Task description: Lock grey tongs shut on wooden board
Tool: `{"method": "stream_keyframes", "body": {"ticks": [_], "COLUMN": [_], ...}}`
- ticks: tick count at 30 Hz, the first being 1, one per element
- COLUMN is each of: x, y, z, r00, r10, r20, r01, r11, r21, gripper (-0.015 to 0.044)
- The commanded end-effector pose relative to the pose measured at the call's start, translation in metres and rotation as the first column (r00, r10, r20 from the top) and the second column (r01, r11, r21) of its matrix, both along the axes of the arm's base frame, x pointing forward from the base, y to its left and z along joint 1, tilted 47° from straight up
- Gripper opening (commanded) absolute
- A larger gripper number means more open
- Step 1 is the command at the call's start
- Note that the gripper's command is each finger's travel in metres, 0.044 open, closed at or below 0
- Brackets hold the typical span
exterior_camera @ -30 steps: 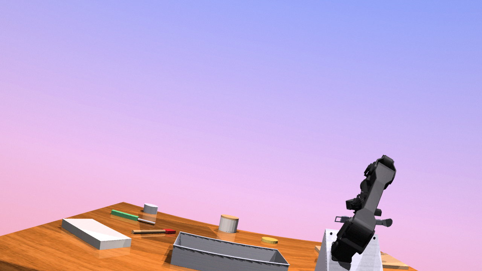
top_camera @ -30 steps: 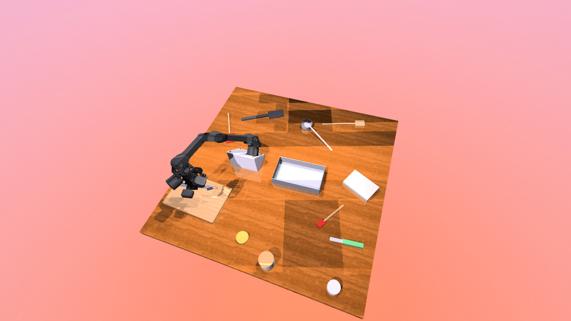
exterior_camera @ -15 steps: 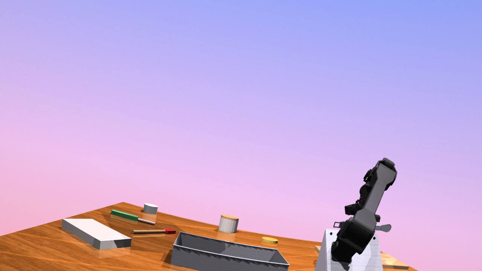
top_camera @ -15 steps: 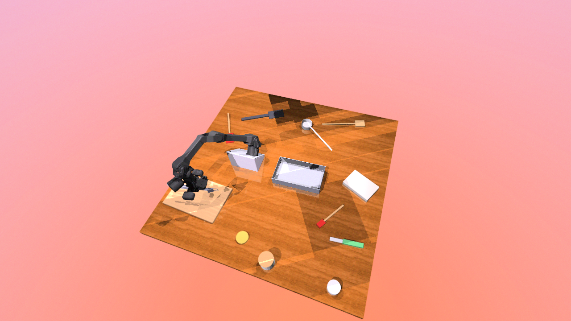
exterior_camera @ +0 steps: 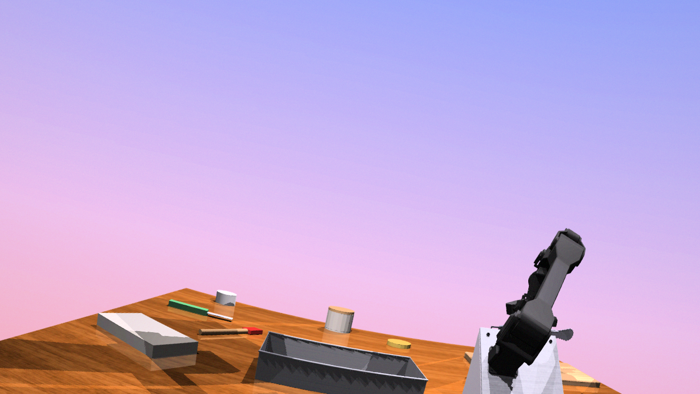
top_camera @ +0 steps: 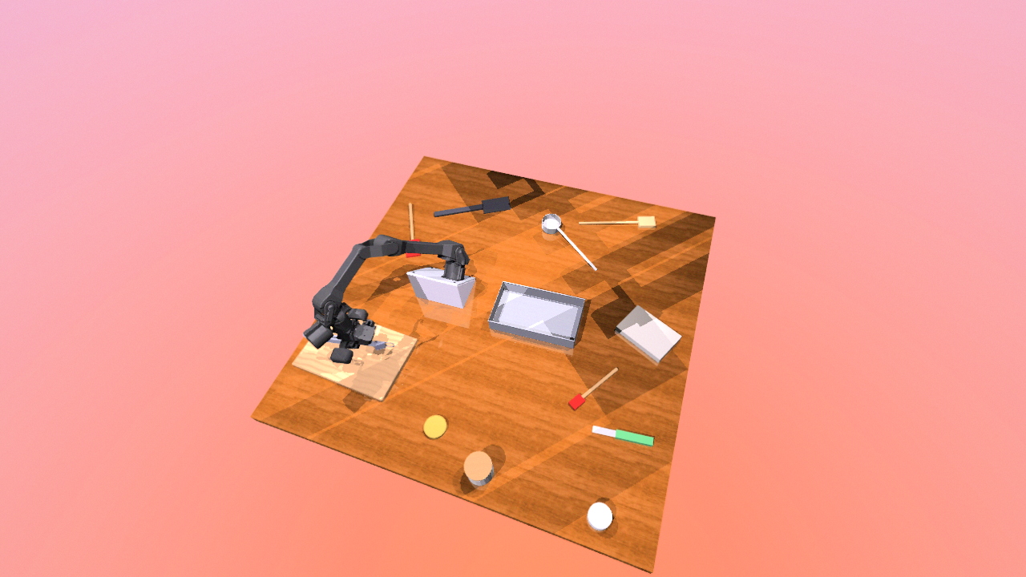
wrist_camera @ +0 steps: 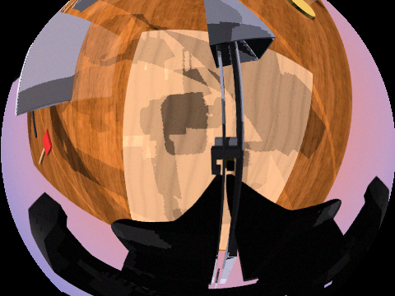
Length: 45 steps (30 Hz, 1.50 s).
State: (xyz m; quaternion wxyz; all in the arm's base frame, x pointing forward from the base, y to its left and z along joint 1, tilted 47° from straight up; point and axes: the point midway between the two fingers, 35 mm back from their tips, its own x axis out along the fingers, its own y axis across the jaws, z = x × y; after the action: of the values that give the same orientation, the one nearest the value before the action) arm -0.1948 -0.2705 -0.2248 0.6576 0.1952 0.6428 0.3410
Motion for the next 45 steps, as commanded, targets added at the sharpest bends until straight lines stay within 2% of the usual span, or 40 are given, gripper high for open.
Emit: {"method": "stream_keyframes", "body": {"ticks": [1, 22, 44, 45], "x": [0.0, 0.0, 0.0, 0.0], "y": [0.006, 0.026, 0.025, 0.025], "z": [-0.004, -0.021, -0.021, -0.021], "r00": [1.0, 1.0, 1.0, 1.0], "r10": [0.006, 0.006, 0.001, 0.001], "r20": [0.001, 0.002, 0.002, 0.002], "r01": [-0.006, -0.006, -0.001, -0.001], "r11": [1.0, 1.0, 1.0, 1.0], "r21": [0.005, 0.007, 0.003, 0.003], "gripper": [-0.015, -0.015, 0.0428, 0.044]}}
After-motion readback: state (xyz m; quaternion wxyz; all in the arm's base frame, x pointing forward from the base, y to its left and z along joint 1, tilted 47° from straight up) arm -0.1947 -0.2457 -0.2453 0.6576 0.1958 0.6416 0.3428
